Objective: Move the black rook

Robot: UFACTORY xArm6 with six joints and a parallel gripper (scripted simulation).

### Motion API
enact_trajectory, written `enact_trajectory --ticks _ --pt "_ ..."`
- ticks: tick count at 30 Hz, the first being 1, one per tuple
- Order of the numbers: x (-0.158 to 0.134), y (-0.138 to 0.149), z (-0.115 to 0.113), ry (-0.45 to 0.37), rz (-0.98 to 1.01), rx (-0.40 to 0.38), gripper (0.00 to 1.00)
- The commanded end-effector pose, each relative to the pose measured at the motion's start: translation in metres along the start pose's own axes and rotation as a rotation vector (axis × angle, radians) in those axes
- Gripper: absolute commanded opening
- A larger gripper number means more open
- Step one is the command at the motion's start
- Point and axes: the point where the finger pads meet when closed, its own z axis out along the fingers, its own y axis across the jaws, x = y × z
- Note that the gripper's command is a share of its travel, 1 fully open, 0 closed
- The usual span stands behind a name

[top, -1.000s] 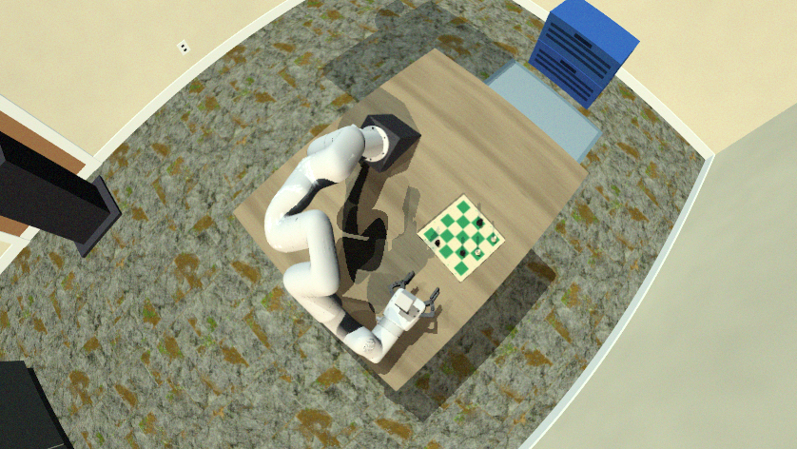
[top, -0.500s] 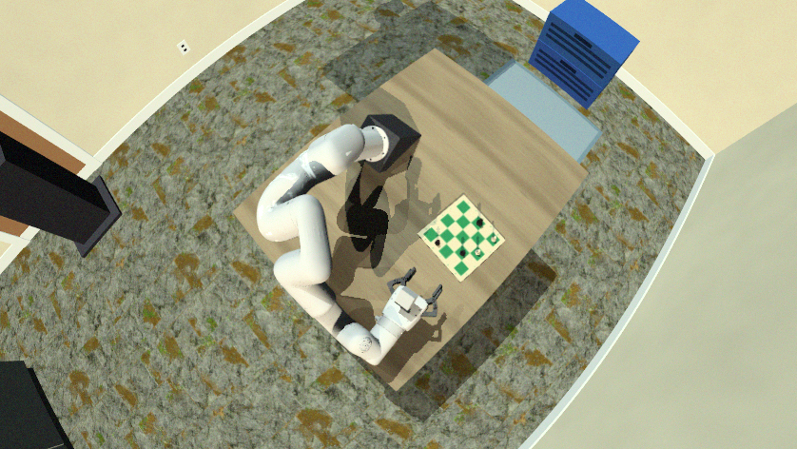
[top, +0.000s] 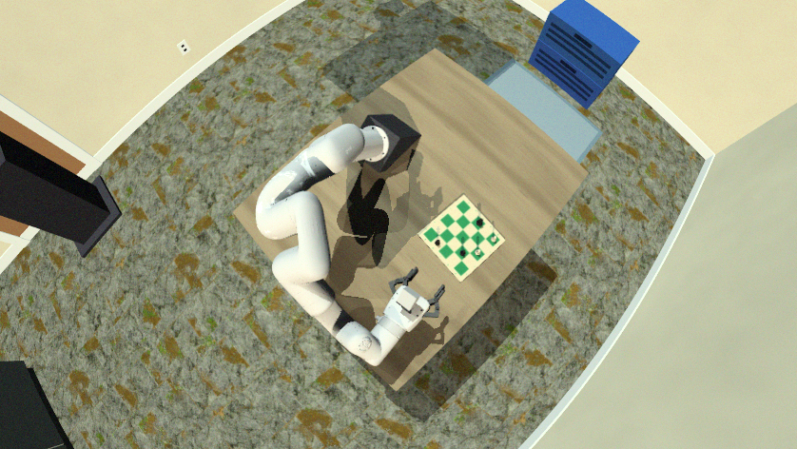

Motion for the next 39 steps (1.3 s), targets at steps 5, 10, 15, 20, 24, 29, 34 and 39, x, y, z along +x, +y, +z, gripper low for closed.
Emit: enact_trajectory --ticks 5,10,15,20,24,29,34,39 --pt "-0.006 0.055 0.009 -0.039 -0.024 -0.119 1.0" --pt "-0.009 0.097 0.015 -0.064 -0.031 -0.214 1.0" --pt "-0.013 0.147 0.022 -0.092 -0.025 -0.338 1.0" --pt "-0.015 0.183 0.026 -0.111 -0.009 -0.433 1.0" --pt "-0.017 0.219 0.03 -0.13 0.019 -0.537 1.0" --pt "-0.02 0.253 0.034 -0.15 0.063 -0.646 1.0" --pt "-0.025 0.282 0.039 -0.172 0.124 -0.756 1.0" --pt "-0.032 0.305 0.046 -0.198 0.203 -0.862 1.0"
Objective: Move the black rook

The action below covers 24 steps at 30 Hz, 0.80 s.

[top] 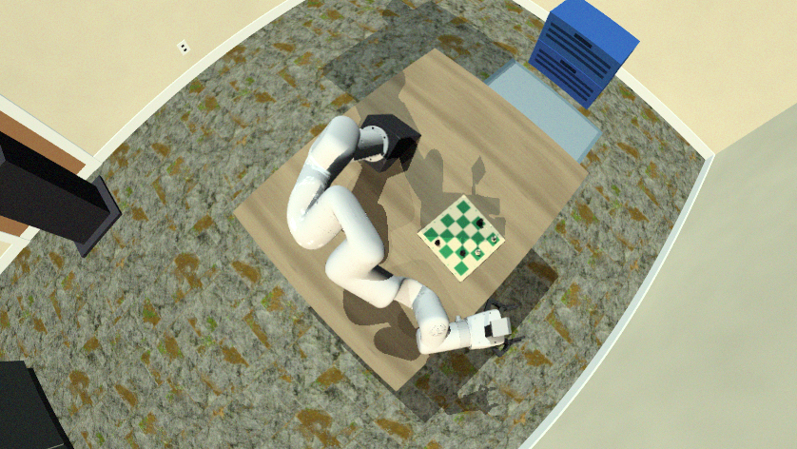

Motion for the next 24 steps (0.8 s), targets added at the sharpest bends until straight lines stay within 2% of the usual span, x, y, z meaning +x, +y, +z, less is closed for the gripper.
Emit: enact_trajectory --ticks 1,3,4,6,7,8,9,11,14,16,17,18,19,23,24 --pt "0.0 0.019 0.031 -0.062 0.084 -0.144 1.0" --pt "0.0 0.019 0.031 -0.062 0.084 -0.144 1.0" --pt "-0.003 0.02 0.04 -0.092 0.127 -0.191 1.0" --pt "-0.003 0.02 0.04 -0.092 0.127 -0.191 1.0" --pt "-0.006 0.019 0.049 -0.126 0.172 -0.236 1.0" --pt "-0.006 0.019 0.049 -0.126 0.172 -0.236 1.0" --pt "-0.01 0.016 0.056 -0.162 0.219 -0.278 1.0" --pt "-0.01 0.016 0.056 -0.162 0.219 -0.278 1.0" --pt "-0.019 0.002 0.069 -0.245 0.314 -0.354 1.0" --pt "-0.019 0.002 0.069 -0.245 0.314 -0.354 1.0" --pt "-0.025 -0.009 0.074 -0.291 0.361 -0.387 1.0" --pt "-0.025 -0.009 0.074 -0.291 0.361 -0.387 1.0" --pt "-0.03 -0.021 0.077 -0.34 0.408 -0.417 1.0" --pt "-0.03 -0.021 0.077 -0.34 0.408 -0.417 1.0" --pt "-0.034 -0.036 0.08 -0.392 0.453 -0.444 1.0"
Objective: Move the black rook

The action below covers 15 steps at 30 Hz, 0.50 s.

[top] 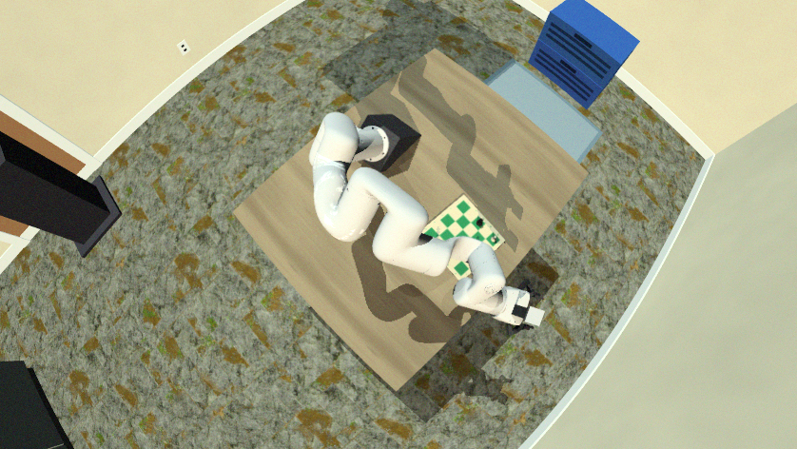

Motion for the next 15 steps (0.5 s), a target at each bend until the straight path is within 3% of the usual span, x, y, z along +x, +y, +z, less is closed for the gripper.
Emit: enact_trajectory --ticks 1,2,6,7,15 --pt "-0.008 -0.011 0.002 -0.065 0.061 -0.068 1.0" --pt "-0.018 -0.024 0.0 -0.12 0.099 -0.097 1.0" --pt "-0.018 -0.024 0.0 -0.12 0.099 -0.097 1.0" --pt "-0.029 -0.039 -0.003 -0.178 0.133 -0.124 1.0" --pt "-0.029 -0.039 -0.003 -0.178 0.133 -0.124 1.0"
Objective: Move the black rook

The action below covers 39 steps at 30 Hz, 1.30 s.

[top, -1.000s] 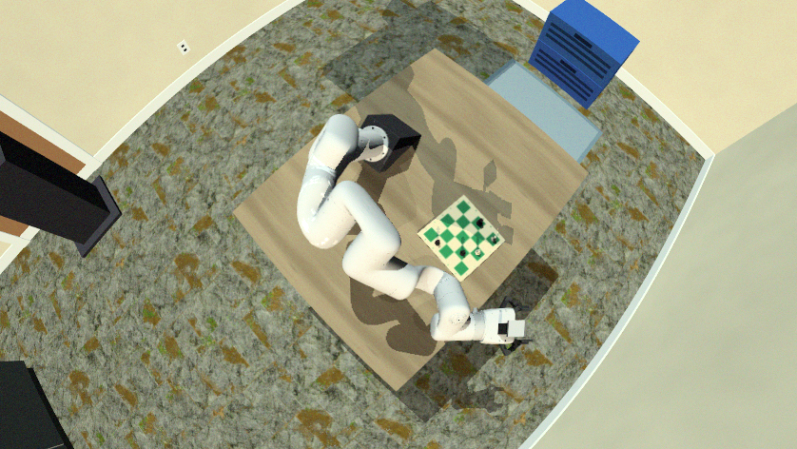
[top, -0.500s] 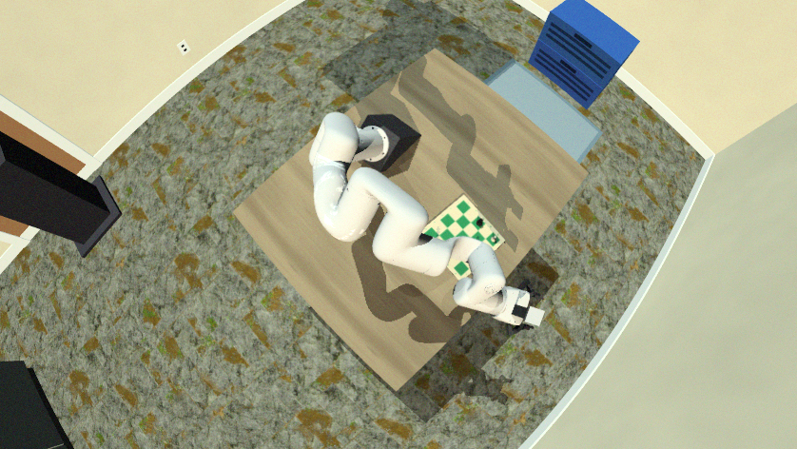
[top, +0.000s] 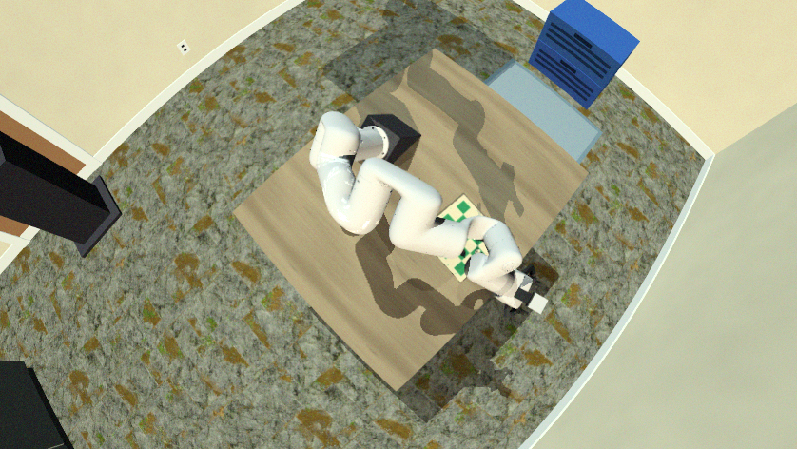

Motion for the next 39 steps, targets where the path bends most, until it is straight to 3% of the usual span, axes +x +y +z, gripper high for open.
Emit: enact_trajectory --ticks 1,2,7,8,11,12,15,16,18,23,30,32,35,39 --pt "0.002 0.0 -0.001 -0.007 0.004 -0.002 1.0" --pt "-0.012 -0.013 -0.005 -0.066 0.034 -0.028 1.0" --pt "-0.012 -0.013 -0.005 -0.066 0.034 -0.028 1.0" --pt "-0.026 -0.027 -0.011 -0.126 0.061 -0.053 1.0" --pt "-0.026 -0.027 -0.011 -0.126 0.061 -0.053 1.0" --pt "-0.039 -0.04 -0.018 -0.185 0.084 -0.077 1.0" --pt "-0.039 -0.04 -0.018 -0.185 0.084 -0.077 1.0" --pt "-0.053 -0.054 -0.026 -0.244 0.105 -0.1 1.0" --pt "-0.053 -0.054 -0.026 -0.244 0.105 -0.1 1.0" --pt "-0.09 -0.092 -0.055 -0.414 0.146 -0.161 1.0" --pt "-0.12 -0.125 -0.088 -0.563 0.165 -0.214 1.0" --pt "-0.136 -0.143 -0.109 -0.647 0.169 -0.244 1.0" --pt "-0.136 -0.143 -0.109 -0.647 0.169 -0.244 1.0" --pt "-0.157 -0.169 -0.143 -0.774 0.165 -0.289 1.0"
